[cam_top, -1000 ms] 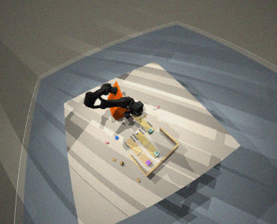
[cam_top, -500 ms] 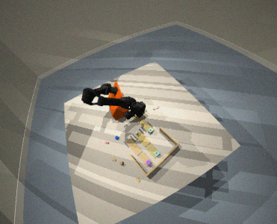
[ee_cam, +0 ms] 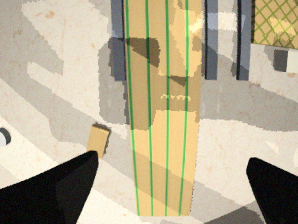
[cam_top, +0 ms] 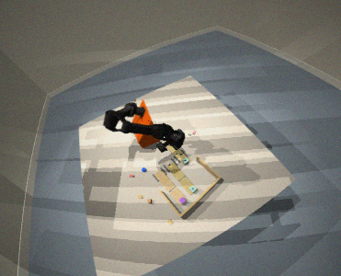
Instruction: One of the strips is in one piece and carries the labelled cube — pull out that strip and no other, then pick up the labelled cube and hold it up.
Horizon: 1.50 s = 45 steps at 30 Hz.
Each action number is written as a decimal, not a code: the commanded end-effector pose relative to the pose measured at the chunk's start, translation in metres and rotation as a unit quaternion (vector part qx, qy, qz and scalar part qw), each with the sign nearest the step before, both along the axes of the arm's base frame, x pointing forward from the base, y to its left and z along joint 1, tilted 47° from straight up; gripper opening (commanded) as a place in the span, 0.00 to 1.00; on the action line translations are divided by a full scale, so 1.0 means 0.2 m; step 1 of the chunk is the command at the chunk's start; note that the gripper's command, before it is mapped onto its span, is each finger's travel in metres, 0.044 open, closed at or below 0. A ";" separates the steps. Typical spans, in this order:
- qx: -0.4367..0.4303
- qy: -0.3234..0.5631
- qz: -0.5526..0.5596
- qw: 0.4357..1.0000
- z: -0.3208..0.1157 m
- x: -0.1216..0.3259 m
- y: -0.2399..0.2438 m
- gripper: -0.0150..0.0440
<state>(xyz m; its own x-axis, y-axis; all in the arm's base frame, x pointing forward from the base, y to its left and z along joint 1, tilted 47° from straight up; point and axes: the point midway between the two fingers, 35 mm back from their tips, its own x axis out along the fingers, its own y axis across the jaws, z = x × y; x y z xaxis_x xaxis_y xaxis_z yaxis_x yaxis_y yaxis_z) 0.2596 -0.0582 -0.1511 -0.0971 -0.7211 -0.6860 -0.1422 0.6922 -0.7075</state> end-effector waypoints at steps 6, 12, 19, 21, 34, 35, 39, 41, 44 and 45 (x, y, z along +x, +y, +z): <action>-0.001 0.000 0.000 1.000 -0.02 0.17 0.02 1.00; -0.001 -0.001 0.000 1.000 -0.03 0.28 0.04 1.00; -0.001 -0.001 0.000 1.000 -0.04 0.41 0.06 1.00; -0.001 -0.002 0.000 1.000 -0.05 0.44 0.06 1.00; -0.001 -0.002 0.000 1.000 -0.08 0.63 0.08 0.91; -0.001 -0.002 0.000 1.000 -0.08 0.63 0.07 0.87; 0.000 -0.002 0.000 1.000 -0.11 0.63 0.05 0.69; 0.000 -0.002 0.000 1.000 -0.12 0.63 0.04 0.68; 0.000 -0.002 0.000 1.000 -0.13 0.63 0.02 0.68; 0.000 -0.002 0.000 1.000 -0.14 0.63 0.01 0.68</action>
